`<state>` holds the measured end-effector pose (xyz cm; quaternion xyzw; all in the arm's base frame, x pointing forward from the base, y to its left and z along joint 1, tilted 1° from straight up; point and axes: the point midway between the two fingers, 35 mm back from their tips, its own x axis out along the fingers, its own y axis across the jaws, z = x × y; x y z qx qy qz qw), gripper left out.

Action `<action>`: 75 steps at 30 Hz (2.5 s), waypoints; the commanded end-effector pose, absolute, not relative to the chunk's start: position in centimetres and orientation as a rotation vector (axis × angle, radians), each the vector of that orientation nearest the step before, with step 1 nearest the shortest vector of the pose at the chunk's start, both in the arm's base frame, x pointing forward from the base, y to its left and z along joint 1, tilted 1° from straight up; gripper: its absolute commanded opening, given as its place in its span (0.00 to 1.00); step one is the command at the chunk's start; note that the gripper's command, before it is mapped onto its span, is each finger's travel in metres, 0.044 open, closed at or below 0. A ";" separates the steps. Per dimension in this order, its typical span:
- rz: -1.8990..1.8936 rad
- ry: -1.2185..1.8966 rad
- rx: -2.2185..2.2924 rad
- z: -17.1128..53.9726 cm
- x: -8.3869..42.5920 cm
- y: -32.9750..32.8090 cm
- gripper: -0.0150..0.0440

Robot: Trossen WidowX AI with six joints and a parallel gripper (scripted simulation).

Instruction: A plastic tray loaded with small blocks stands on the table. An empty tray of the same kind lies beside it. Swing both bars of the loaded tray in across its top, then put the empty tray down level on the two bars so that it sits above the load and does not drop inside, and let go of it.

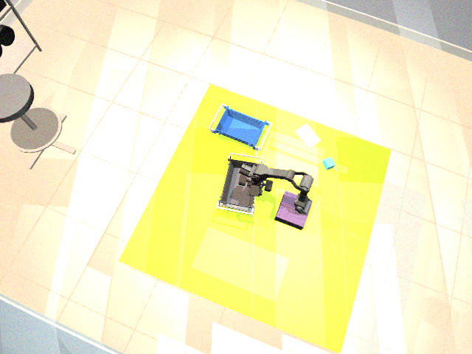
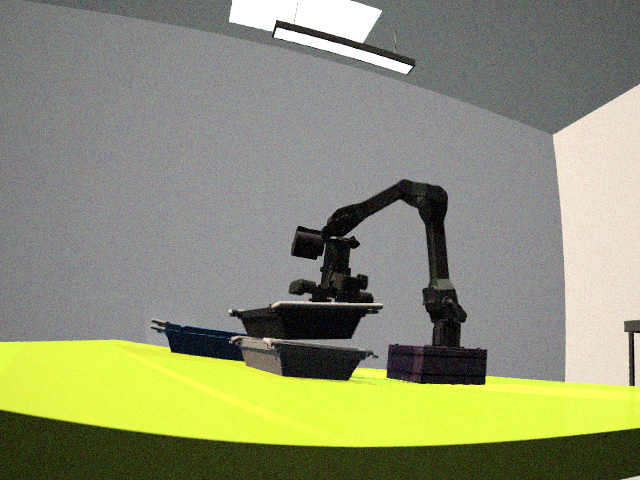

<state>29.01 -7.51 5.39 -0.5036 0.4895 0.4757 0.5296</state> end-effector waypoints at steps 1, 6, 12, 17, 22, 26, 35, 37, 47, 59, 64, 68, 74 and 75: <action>1.136 1.169 -1.202 5.4 29.0 -7.5 0.25; 1.148 1.179 -1.195 4.6 28.6 -7.5 0.25; 1.160 1.189 -1.188 3.8 28.2 -7.4 0.25; 1.160 1.189 -1.188 3.8 28.2 -7.4 0.25; 1.160 1.189 -1.188 3.8 28.2 -7.4 0.25; 1.160 1.189 -1.188 3.8 28.2 -7.4 0.25; 1.160 1.189 -1.188 3.8 28.2 -7.4 0.25; 1.160 1.189 -1.188 3.8 28.2 -7.4 0.25; 1.160 1.189 -1.188 3.8 28.2 -7.4 0.25; 1.160 1.189 -1.188 3.8 28.2 -7.4 0.25; 1.160 1.189 -1.188 3.8 28.2 -7.4 0.25; 1.160 1.189 -1.188 3.8 28.2 -7.4 0.25; 1.160 1.189 -1.188 3.8 28.2 -7.4 0.25; 1.160 1.189 -1.188 3.8 28.2 -7.4 0.25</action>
